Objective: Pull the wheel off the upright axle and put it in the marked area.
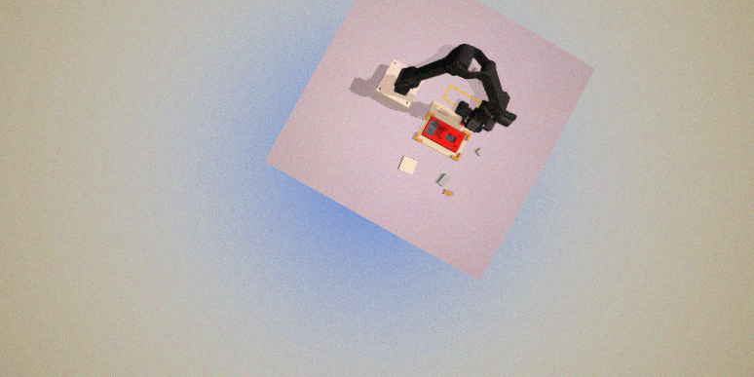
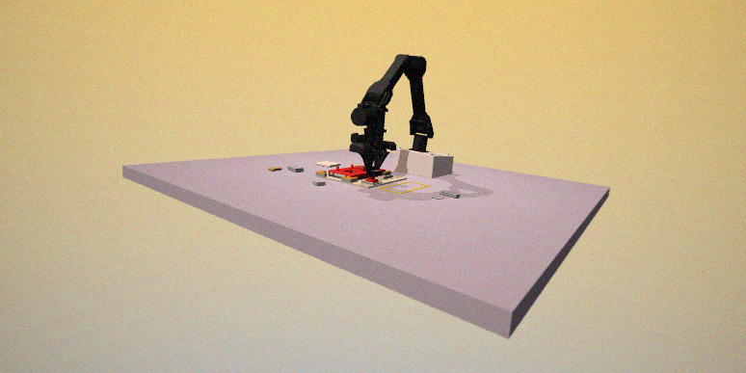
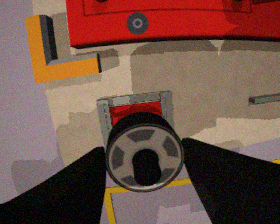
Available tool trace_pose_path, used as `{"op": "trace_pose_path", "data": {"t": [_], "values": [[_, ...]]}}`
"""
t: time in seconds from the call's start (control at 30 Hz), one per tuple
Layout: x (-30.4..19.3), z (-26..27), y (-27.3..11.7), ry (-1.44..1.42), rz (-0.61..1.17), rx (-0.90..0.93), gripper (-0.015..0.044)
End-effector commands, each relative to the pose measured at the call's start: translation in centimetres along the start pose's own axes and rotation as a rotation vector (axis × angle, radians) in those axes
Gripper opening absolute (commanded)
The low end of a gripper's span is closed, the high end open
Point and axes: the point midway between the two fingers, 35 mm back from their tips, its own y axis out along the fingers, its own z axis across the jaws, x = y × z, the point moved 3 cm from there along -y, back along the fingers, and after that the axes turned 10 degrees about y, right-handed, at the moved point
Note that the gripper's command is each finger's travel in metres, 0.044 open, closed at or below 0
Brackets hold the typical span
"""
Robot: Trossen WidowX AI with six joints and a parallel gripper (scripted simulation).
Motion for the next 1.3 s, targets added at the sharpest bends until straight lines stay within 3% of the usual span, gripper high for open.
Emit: {"op": "trace_pose_path", "data": {"t": [0.0,0.17,1.27], "values": [[0.0,0.0,0.0,0.000,-0.001,-0.003,0.0115],[0.0,0.0,-0.1,0.000,0.000,-0.002,0.0000],[0.0,0.0,-1.2,0.001,0.002,0.000,0.0000]]}}
